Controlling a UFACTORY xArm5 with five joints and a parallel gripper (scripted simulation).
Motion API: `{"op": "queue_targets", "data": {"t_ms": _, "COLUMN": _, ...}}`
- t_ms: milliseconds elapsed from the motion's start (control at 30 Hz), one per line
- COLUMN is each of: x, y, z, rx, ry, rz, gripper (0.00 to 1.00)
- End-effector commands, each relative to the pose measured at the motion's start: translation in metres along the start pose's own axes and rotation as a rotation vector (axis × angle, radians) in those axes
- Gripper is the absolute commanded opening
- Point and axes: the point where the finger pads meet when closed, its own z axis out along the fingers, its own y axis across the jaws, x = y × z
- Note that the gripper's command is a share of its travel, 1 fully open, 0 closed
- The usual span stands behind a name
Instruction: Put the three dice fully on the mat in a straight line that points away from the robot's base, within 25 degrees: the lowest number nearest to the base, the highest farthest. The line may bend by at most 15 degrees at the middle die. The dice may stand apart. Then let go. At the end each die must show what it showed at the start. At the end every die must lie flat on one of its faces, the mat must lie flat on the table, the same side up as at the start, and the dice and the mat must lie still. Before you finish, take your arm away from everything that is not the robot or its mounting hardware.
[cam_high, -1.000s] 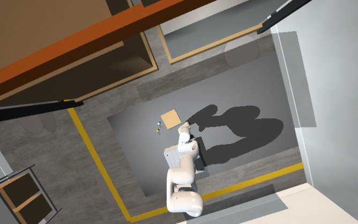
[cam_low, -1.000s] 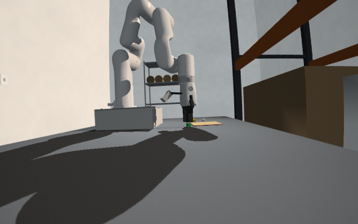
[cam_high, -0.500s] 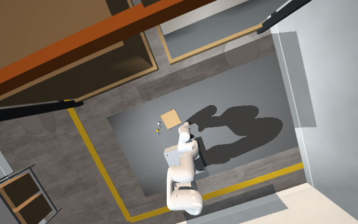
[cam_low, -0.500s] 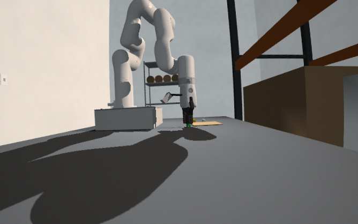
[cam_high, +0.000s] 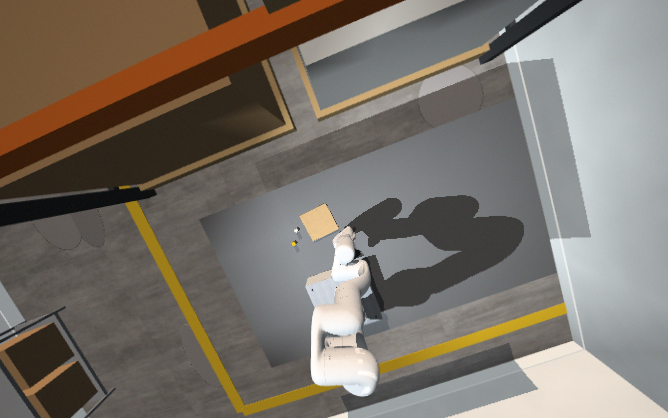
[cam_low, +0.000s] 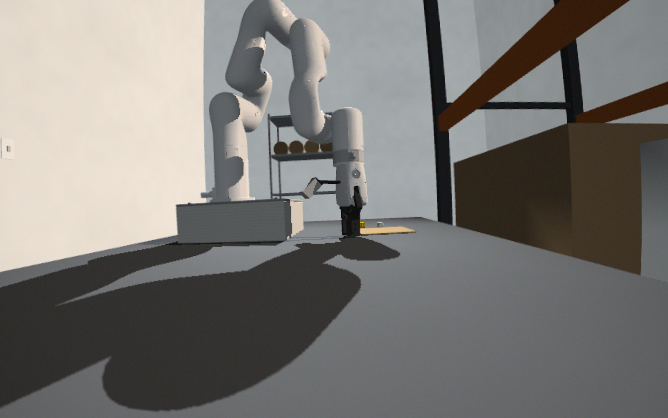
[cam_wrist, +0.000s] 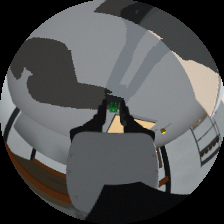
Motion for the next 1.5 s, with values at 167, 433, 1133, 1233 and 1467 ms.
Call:
{"op": "queue_targets", "data": {"t_ms": 167, "x": -0.0009, "y": -0.0007, "z": 0.0002, "rx": 0.002, "ry": -0.002, "rz": 0.0, "gripper": 0.31}}
{"op": "queue_targets", "data": {"t_ms": 433, "x": -0.0009, "y": -0.0007, "z": 0.0002, "rx": 0.002, "ry": -0.002, "rz": 0.0, "gripper": 0.31}}
{"op": "queue_targets", "data": {"t_ms": 1133, "x": -0.0009, "y": -0.0007, "z": 0.0002, "rx": 0.002, "ry": -0.002, "rz": 0.0, "gripper": 0.31}}
{"op": "queue_targets", "data": {"t_ms": 1233, "x": -0.0009, "y": -0.0007, "z": 0.0002, "rx": 0.002, "ry": -0.002, "rz": 0.0, "gripper": 0.11}}
{"op": "queue_targets", "data": {"t_ms": 1467, "x": -0.0009, "y": -0.0007, "z": 0.0002, "rx": 0.002, "ry": -0.002, "rz": 0.0, "gripper": 0.11}}
